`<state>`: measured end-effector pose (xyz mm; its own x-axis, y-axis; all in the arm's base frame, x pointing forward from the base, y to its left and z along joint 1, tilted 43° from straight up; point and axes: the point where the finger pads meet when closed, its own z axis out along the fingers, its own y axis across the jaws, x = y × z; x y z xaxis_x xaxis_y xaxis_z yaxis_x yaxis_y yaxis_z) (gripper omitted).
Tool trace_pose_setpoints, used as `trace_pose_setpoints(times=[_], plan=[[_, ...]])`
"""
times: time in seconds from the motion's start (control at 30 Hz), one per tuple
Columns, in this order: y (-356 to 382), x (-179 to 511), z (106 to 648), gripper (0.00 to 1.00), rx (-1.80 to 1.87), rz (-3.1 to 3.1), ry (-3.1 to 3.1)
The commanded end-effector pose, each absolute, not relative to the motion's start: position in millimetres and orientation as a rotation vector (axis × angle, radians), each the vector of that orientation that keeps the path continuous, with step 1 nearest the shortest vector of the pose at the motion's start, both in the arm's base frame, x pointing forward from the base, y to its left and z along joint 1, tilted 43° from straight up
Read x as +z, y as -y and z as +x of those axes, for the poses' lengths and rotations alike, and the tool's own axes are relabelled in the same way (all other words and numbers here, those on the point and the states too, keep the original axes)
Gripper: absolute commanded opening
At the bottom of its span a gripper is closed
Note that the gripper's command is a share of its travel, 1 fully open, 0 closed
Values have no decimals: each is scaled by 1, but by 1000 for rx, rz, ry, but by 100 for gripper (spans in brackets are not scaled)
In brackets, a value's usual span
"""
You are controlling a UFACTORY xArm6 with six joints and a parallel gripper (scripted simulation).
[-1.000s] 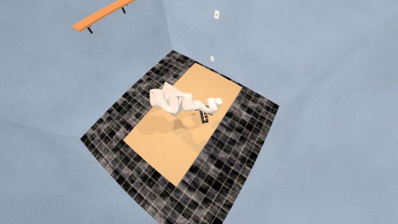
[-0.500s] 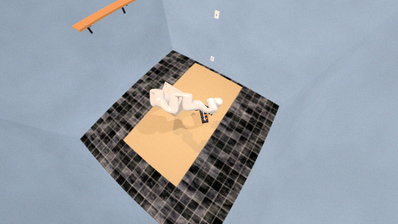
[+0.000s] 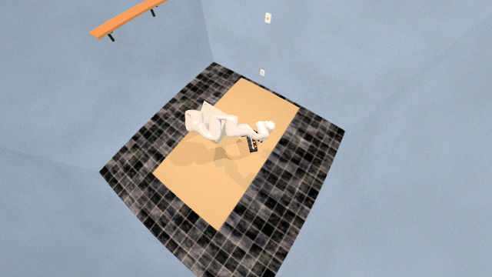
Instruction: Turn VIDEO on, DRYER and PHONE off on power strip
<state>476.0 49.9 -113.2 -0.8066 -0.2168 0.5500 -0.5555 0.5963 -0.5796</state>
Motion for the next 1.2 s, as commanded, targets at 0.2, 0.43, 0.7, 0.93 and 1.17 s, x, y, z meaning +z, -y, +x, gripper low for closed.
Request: trace_pose_setpoints(times=[0.2,0.43,0.7,0.93,1.17], plan=[[-51,-112,477,0,1081,618,2405],[-51,-112,477,0,1081,618,2405],[-31,-134,479,0,1083,618,2405],[-18,-149,479,0,1082,618,2404],[-18,-149,479,0,1082,618,2404]])
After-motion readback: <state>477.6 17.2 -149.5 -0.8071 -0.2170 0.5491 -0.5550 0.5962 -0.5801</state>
